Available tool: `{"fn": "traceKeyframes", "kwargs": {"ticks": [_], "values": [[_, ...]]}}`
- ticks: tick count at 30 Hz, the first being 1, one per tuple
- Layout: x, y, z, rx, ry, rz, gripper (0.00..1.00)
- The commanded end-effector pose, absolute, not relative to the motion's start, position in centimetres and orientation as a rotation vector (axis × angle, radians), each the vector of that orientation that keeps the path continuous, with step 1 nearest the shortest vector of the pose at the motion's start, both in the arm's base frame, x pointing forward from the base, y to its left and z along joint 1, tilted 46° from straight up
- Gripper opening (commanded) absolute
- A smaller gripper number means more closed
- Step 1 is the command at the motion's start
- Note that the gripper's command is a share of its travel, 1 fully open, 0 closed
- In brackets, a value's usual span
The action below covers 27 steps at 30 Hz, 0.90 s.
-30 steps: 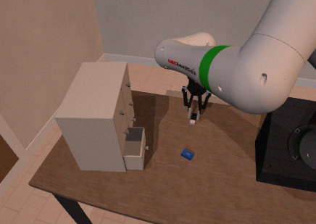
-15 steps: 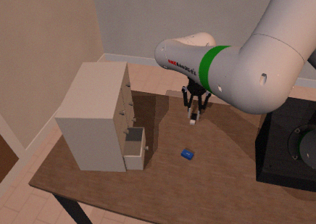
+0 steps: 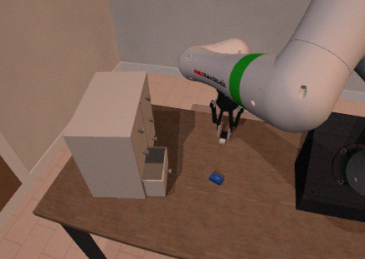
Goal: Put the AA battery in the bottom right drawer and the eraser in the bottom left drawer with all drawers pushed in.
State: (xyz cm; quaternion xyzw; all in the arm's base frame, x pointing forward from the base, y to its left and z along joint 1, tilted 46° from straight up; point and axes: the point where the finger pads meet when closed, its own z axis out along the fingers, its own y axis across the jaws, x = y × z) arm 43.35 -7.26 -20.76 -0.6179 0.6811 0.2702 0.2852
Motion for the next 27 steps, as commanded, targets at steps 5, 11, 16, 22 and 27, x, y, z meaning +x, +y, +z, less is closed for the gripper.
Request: {"fn": "traceKeyframes", "kwargs": {"ticks": [5, 11, 16, 22, 27], "values": [[43.42, -6.38, -21.63, -1.652, 1.822, 0.722, 0.23], [43.45, -6.10, -21.90, -1.652, 1.822, 0.722, 0.23], [43.45, -6.08, -21.92, -1.652, 1.822, 0.722, 0.23], [43.45, -6.08, -21.92, -1.652, 1.822, 0.722, 0.23], [43.45, -6.08, -21.92, -1.652, 1.822, 0.722, 0.23]]}}
